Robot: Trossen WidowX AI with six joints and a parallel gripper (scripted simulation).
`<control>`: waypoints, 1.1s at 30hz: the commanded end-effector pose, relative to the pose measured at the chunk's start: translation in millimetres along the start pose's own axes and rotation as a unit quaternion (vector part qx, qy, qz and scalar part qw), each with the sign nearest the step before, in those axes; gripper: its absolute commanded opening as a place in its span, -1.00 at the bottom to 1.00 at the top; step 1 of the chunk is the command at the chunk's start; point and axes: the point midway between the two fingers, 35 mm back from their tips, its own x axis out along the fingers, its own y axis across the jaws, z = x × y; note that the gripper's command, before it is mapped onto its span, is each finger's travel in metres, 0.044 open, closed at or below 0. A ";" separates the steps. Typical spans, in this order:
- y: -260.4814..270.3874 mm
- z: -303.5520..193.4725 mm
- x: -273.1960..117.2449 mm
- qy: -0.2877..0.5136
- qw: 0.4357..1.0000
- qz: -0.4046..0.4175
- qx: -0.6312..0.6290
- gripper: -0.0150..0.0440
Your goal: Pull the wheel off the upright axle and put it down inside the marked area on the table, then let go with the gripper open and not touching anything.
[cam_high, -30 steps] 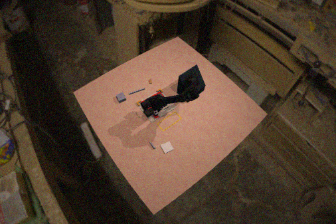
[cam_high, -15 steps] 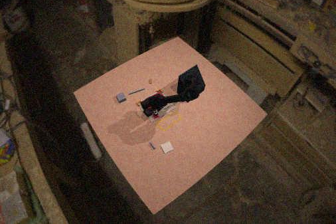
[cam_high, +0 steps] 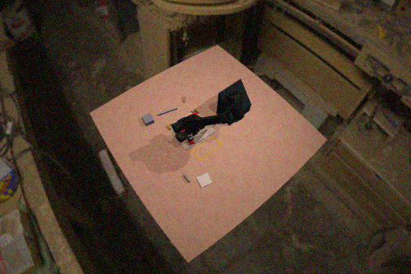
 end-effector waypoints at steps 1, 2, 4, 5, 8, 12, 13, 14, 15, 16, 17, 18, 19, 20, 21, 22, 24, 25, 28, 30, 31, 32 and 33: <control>0.1 -0.2 -1.6 -0.001 1.000 0.000 -0.003 -0.49; 0.1 -0.2 -2.0 -0.001 1.000 0.000 -0.003 -0.49; 0.1 -0.2 -2.6 -0.001 1.000 0.000 -0.003 -0.49; 0.1 -0.2 -3.0 -0.001 1.000 0.000 -0.003 -0.49; 0.1 -0.2 -4.0 -0.001 1.000 0.000 -0.003 -0.49; 0.0 -0.2 -5.3 -0.001 1.000 0.001 -0.003 -0.49; 0.0 -0.2 -5.6 -0.001 1.000 0.001 -0.003 -0.49; 0.0 -0.2 -5.9 0.000 1.000 0.001 -0.003 -0.49; 0.0 -0.2 -6.3 0.000 1.000 0.001 -0.003 -0.49; 0.0 -0.2 -6.6 0.000 1.000 0.001 -0.002 -0.49; 0.0 -0.2 -6.9 0.000 1.000 0.001 -0.002 -0.49; -0.1 -0.2 -7.3 0.000 1.000 0.001 -0.002 -0.49; -0.1 -0.2 -7.6 0.000 1.000 0.001 -0.002 -0.49; 0.0 -0.2 -8.4 0.000 1.000 0.001 -0.002 -0.49; 0.0 -0.1 -9.8 0.000 1.000 0.001 -0.002 -0.49; 0.1 0.0 -11.9 -0.001 1.000 0.001 -0.002 -0.49; 0.2 0.1 -18.0 -0.001 1.000 0.001 -0.002 -0.49; 0.1 0.2 -21.7 -0.001 1.000 0.001 -0.002 -0.49; -0.8 0.5 -34.5 -0.001 1.000 0.001 -0.002 -0.49; -2.1 1.2 -42.5 -0.001 1.000 0.001 -0.002 -0.49; -2.6 1.6 -44.6 -0.001 1.000 0.001 -0.002 -0.49; -2.8 2.1 -45.1 -0.001 1.000 0.001 -0.002 -0.49; -2.9 2.4 -38.7 0.002 1.000 0.000 0.004 -0.49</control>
